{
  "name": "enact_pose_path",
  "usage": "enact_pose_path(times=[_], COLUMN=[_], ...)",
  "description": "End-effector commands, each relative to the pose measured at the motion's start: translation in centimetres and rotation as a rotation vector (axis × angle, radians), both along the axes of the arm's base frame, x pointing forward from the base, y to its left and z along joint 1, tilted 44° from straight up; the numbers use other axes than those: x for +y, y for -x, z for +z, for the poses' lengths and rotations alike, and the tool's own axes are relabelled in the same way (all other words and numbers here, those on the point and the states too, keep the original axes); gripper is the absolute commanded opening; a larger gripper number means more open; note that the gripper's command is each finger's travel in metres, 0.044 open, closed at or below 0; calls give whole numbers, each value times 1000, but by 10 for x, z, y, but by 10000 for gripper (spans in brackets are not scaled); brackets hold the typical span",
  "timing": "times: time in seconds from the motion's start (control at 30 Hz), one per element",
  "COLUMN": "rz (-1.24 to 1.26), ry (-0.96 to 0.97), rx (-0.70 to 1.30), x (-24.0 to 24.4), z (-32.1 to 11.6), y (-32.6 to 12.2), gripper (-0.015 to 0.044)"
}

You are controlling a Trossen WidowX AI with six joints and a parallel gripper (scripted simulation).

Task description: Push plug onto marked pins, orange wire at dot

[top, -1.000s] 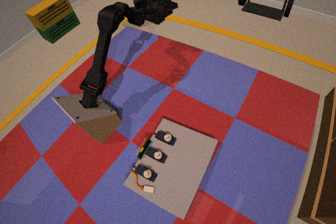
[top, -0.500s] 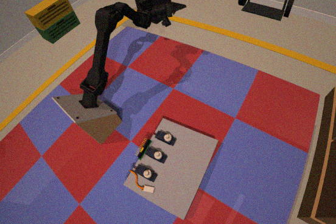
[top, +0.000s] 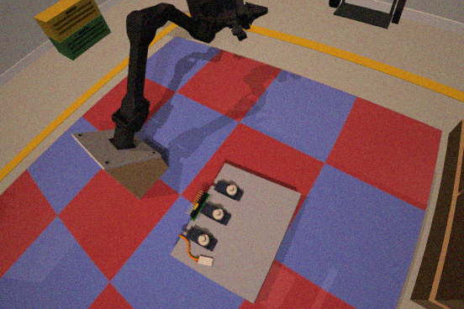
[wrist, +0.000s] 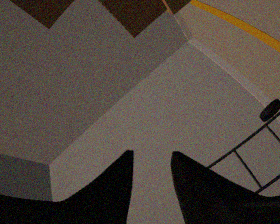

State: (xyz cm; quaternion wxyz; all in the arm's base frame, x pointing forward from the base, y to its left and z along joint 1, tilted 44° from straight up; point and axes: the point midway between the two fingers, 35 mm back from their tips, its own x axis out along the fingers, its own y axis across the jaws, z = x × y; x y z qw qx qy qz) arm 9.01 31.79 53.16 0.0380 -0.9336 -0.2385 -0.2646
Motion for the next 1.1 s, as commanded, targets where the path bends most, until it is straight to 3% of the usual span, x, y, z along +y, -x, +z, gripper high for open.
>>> enact_pose_path(times=[0.0, 1.07], rz=[-69, -613], ry=[76, 760], rx=[-59, -397], x=[-6, -54], z=[0, -26], y=[-13, -112], gripper=[115, 115])
